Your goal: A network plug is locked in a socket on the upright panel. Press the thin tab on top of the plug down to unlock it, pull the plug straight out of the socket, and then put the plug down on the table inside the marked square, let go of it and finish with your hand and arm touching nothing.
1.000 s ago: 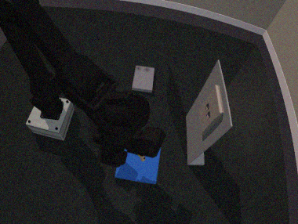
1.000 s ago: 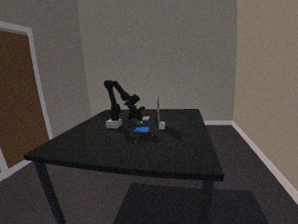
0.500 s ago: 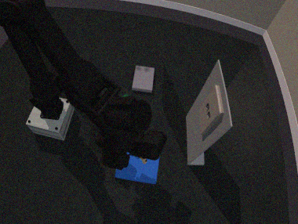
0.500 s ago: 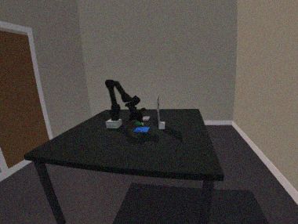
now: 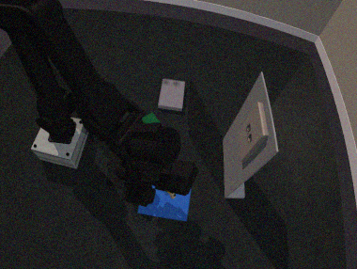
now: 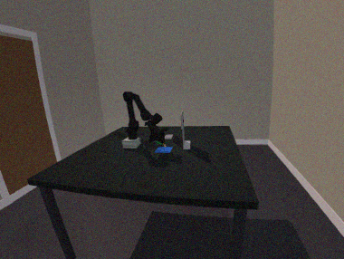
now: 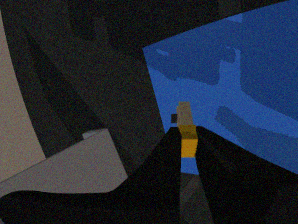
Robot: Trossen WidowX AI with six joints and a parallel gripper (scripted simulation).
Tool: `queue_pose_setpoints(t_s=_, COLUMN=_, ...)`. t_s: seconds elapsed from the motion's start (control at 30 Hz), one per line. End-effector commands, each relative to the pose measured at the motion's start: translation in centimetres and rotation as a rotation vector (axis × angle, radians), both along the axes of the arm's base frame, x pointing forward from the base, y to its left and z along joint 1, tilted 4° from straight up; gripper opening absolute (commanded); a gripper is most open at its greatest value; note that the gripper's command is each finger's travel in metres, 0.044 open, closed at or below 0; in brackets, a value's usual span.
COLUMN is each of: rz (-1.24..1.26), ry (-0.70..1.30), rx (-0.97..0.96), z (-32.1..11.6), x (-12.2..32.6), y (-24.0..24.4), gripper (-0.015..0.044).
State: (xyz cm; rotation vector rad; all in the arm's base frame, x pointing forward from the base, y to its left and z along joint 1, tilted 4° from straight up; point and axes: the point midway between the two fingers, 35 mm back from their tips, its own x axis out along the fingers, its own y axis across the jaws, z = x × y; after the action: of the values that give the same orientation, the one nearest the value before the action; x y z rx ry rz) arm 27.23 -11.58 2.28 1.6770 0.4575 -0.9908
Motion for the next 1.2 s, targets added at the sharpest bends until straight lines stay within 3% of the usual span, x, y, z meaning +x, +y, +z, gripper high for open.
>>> queue_pose_setpoints(t_s=0.0, rz=-0.005, ry=0.007, rx=0.004, z=-0.7, x=-0.2, y=0.1, gripper=0.0000)
queue_pose_setpoints(t_s=1.17, rz=0.000, ry=0.004, rx=0.005, z=-2.7, x=-0.1, y=0.3, gripper=0.0000)
